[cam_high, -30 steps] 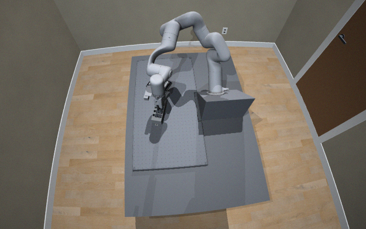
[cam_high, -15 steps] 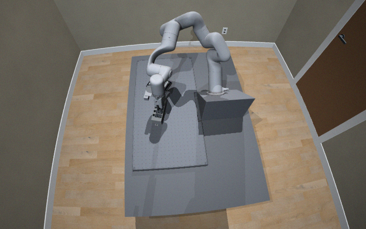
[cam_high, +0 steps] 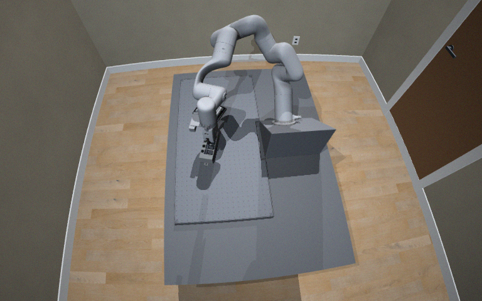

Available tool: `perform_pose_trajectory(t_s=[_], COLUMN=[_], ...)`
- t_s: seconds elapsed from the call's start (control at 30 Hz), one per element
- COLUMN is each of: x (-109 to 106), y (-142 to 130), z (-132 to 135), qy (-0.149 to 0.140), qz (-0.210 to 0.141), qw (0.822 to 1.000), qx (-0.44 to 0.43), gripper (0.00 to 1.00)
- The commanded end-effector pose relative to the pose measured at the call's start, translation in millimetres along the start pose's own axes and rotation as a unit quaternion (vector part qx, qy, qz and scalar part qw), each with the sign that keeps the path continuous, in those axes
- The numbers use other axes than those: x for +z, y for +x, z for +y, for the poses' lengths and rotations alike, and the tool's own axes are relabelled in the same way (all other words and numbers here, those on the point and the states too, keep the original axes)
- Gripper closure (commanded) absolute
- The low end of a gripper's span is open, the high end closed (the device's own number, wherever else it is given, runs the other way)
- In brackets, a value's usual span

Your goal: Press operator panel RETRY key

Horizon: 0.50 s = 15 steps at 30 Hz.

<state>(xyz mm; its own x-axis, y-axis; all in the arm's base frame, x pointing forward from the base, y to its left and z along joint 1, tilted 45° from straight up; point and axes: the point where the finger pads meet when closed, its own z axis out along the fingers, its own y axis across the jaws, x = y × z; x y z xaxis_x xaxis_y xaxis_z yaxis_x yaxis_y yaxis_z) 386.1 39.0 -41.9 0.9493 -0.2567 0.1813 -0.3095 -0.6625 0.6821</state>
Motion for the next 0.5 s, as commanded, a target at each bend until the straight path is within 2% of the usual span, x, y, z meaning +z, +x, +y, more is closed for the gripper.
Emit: perform_pose_trajectory(t_s=[0.0,0.47], x=[-21.4,-24.7], y=[-1.4,-1.7], z=[-11.1,-12.8], qy=[0.002,0.002], qz=[0.002,0.002], qw=[1.0,1.0], qx=[0.0,0.0], gripper=[1.0,1.0])
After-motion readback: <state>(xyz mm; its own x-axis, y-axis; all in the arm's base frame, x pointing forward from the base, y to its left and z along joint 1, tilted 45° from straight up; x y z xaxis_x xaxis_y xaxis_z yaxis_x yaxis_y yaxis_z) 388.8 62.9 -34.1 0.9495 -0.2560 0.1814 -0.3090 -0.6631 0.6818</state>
